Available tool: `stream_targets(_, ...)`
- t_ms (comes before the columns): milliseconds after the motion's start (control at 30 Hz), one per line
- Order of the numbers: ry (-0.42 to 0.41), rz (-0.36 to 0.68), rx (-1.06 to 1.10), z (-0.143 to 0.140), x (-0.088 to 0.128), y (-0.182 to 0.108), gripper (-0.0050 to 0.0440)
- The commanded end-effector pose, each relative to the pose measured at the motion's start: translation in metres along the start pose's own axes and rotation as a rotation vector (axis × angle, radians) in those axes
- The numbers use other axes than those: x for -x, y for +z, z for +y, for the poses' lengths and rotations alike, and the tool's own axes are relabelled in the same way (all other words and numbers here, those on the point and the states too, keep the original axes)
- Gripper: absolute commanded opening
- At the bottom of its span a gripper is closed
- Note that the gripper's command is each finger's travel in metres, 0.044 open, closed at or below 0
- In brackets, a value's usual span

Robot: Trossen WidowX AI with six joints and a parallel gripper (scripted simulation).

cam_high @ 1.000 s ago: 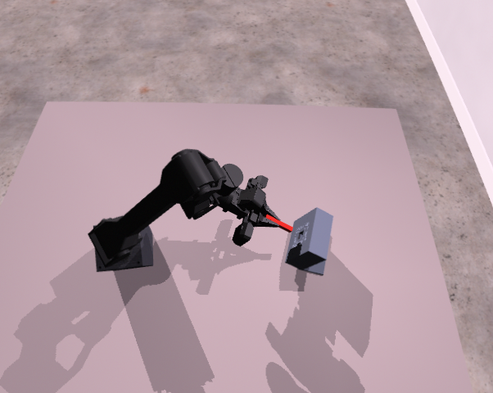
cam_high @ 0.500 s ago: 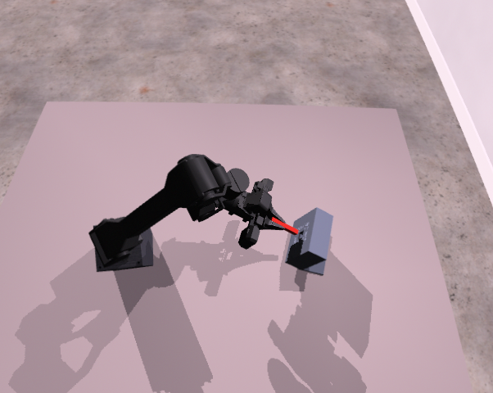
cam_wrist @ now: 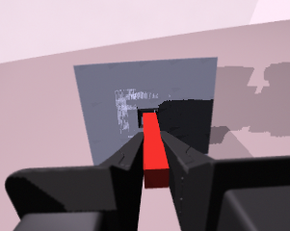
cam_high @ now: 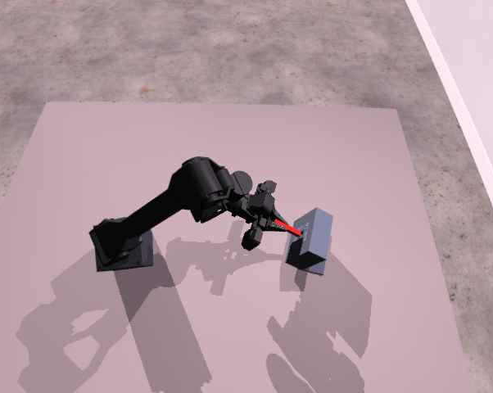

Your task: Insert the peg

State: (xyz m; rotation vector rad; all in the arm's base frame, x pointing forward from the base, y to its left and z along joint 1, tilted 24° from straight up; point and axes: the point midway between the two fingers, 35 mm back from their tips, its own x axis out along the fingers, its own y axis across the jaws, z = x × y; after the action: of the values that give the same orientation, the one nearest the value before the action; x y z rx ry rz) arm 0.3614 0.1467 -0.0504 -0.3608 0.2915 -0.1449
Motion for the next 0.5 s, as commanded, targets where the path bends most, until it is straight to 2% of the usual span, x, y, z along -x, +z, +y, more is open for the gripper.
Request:
stream_targets(0,0.003,-0.01,-0.009,0.0025,0.0036,0.0027,0.0)
stream_targets(467,0.003,-0.01,-0.009,-0.0007,0.0041,0.0019,0.0)
